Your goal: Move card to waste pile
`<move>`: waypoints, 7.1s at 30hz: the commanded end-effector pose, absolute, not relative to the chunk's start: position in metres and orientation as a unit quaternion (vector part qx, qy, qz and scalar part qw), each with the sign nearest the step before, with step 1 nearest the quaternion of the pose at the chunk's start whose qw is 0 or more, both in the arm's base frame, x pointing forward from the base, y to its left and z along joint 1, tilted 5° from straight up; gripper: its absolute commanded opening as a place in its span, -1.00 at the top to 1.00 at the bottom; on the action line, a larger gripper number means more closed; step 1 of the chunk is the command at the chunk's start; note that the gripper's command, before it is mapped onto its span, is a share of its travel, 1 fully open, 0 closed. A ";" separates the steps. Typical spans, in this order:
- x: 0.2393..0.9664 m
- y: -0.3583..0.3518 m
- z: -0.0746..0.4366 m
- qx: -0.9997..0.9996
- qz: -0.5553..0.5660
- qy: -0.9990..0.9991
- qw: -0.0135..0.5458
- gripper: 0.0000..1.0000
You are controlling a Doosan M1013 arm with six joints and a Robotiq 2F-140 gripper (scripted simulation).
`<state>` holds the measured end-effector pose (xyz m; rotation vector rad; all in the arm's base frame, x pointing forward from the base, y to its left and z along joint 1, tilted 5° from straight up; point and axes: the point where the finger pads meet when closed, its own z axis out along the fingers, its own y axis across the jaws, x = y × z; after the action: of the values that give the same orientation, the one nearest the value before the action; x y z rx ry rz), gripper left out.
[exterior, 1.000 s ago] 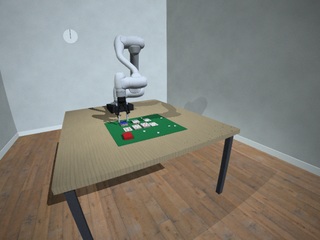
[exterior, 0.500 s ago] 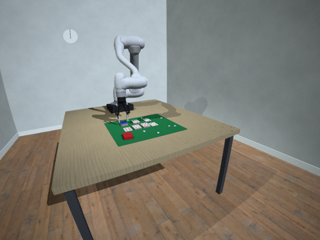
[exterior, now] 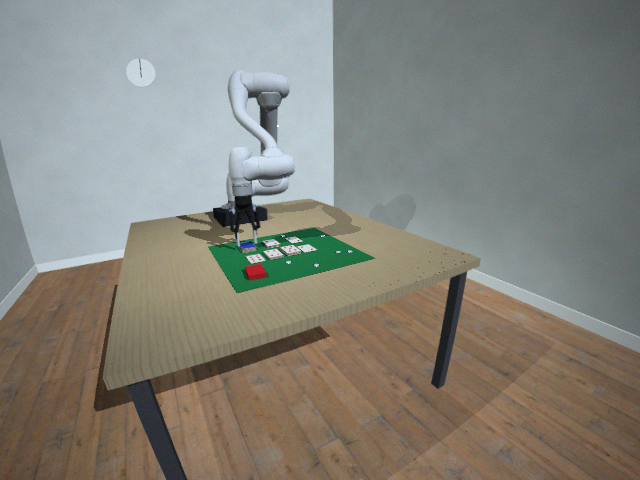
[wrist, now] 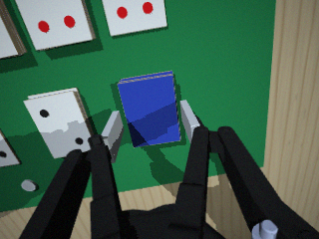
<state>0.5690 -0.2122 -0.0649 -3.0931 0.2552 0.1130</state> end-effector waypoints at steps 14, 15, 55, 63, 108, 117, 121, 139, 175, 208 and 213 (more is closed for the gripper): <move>0.569 -0.212 -0.065 -0.996 0.036 0.082 0.018 0.01; 0.569 -0.212 -0.065 -0.996 0.036 0.082 0.018 0.01; 0.569 -0.212 -0.068 -0.996 0.036 0.082 0.018 0.14; 0.569 -0.212 -0.068 -0.996 0.036 0.082 0.018 0.14; 0.572 -0.214 -0.028 -0.996 0.036 0.082 0.018 0.15; 0.572 -0.213 -0.028 -0.996 0.036 0.082 0.018 0.15; 0.572 -0.211 -0.028 -0.996 0.036 0.082 0.018 0.15; 0.583 -0.136 -0.026 -0.997 0.036 0.072 0.018 0.15; 0.588 -0.095 -0.027 -0.997 0.036 0.066 0.019 0.15; 0.586 -0.094 -0.064 -0.997 0.036 0.066 0.019 0.15; 0.586 -0.094 -0.064 -0.997 0.036 0.066 0.019 0.15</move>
<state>0.5857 -0.0937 -0.0645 -3.0957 0.2057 0.1120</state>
